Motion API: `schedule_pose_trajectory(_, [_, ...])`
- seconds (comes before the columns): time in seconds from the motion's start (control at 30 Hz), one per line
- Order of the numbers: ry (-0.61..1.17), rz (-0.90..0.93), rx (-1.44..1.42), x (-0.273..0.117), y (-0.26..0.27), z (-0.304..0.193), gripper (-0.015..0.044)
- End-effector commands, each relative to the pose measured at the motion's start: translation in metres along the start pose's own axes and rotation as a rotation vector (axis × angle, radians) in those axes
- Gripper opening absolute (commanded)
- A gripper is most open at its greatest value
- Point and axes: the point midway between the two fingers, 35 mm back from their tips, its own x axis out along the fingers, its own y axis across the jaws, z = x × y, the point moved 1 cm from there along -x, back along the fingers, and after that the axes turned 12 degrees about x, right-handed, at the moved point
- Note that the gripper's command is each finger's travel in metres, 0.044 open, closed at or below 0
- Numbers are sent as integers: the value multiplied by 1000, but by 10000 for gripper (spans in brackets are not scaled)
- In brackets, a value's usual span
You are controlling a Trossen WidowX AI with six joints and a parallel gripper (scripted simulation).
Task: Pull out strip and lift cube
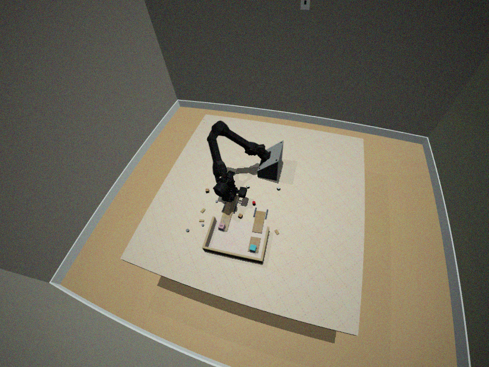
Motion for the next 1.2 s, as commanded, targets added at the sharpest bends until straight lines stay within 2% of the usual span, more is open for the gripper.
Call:
schedule_pose_trajectory(0.0, [25, -1, -8, 5, -1, -13, 0])
schedule_pose_trajectory(1.17, [26, -1, -10, 4, -12, -65, 0])
